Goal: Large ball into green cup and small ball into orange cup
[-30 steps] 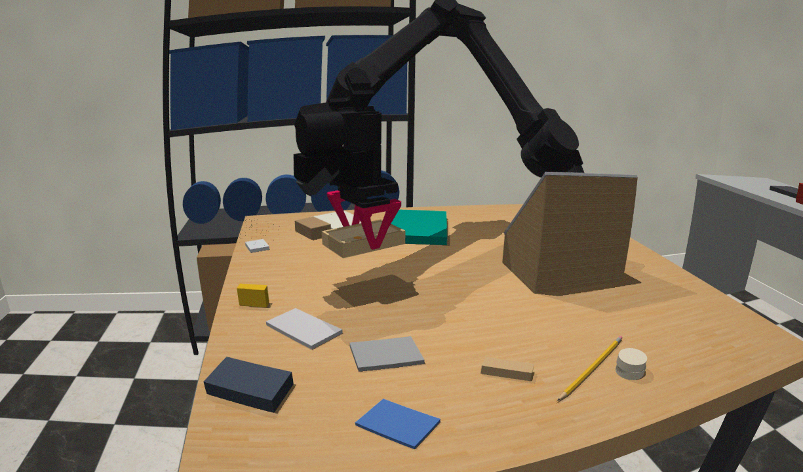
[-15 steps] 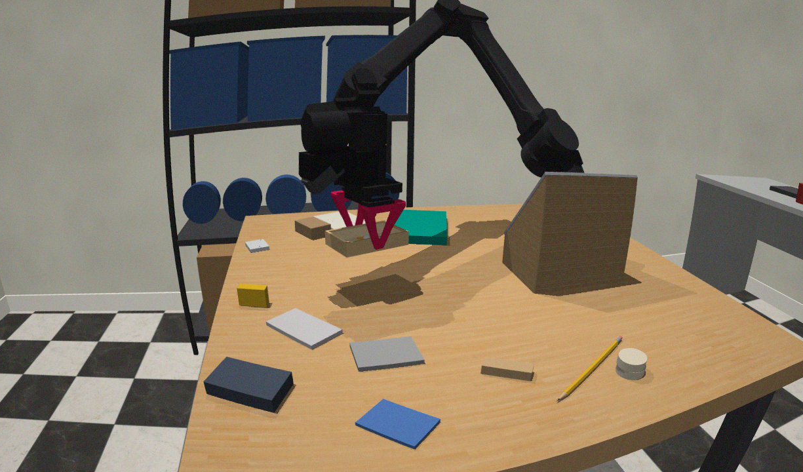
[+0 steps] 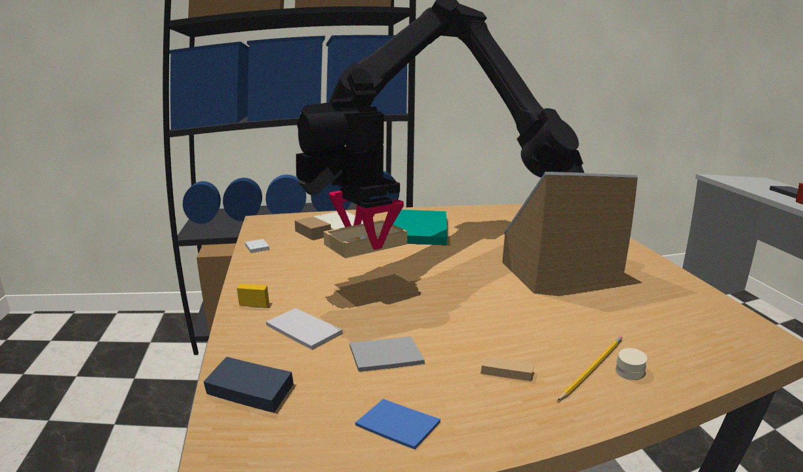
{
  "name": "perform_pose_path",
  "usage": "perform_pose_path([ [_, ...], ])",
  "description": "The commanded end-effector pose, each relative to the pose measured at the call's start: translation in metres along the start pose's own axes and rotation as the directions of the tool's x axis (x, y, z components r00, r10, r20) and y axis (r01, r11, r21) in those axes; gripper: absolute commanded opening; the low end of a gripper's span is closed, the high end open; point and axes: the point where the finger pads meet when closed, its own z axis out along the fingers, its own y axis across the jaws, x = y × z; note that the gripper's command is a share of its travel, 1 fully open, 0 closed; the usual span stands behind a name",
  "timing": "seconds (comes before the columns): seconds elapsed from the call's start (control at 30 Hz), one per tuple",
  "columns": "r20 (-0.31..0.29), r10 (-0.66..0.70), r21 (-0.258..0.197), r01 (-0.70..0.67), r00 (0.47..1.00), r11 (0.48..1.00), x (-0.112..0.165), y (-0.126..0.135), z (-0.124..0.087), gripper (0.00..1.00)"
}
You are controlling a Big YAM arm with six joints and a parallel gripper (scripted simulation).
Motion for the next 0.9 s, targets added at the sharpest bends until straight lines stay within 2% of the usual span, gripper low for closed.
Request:
perform_pose_path([
  [0.0, 0.068, 0.001, 0.014, -0.002, 0.998, 1.0, -0.01, -0.001, -0.017, 0.7],
  [0.07, 0.067, 0.005, 0.009, -0.006, 0.998, 1.0, -0.009, -0.003, -0.015, 0.7],
  [0.13, 0.085, 0.039, 0.0, -0.039, 0.996, 0.999, -0.023, -0.014, -0.021, 0.7],
  [0.23, 0.023, 0.034, -0.015, -0.034, 0.999, 0.999, -0.016, -0.009, -0.009, 0.7],
  [0.37, 0.016, 0.034, -0.015, -0.034, 0.999, 0.999, -0.016, -0.009, -0.008, 0.7],
  [0.43, 0.026, 0.02, 0.004, -0.02, 0.999, 1.0, -0.019, -0.005, -0.015, 0.7],
  [0.47, 0.015, -0.004, 0.02, 0.004, 1.0, 1.0, -0.011, 0.003, -0.012, 0.7],
  [0.53, 0.063, 0.004, 0.049, -0.007, 0.998, 0.999, -0.009, -0.001, -0.017, 0.7],
  [0.6, 0.059, 0.013, 0.012, -0.014, 0.998, 1.0, -0.016, -0.009, -0.021, 0.7],
  [0.63, 0.024, 0.021, 0.008, -0.021, 0.999, 1.0, -0.019, -0.004, -0.014, 0.7],
  [0.67, 0.01, 0.042, -0.013, -0.042, 0.999, 0.999, -0.016, -0.012, -0.009, 0.7],
  [0.7, 0.038, 0.035, -0.017, -0.034, 0.999, 0.999, -0.014, -0.017, -0.014, 0.7],
  [0.73, 0.053, 0.015, 0.004, -0.015, 0.998, 1.0, -0.007, -0.006, -0.012, 0.7],
  [0.87, 0.05, 0.022, 0.005, -0.023, 0.999, 1.0, -0.014, -0.009, -0.017, 0.7],
])
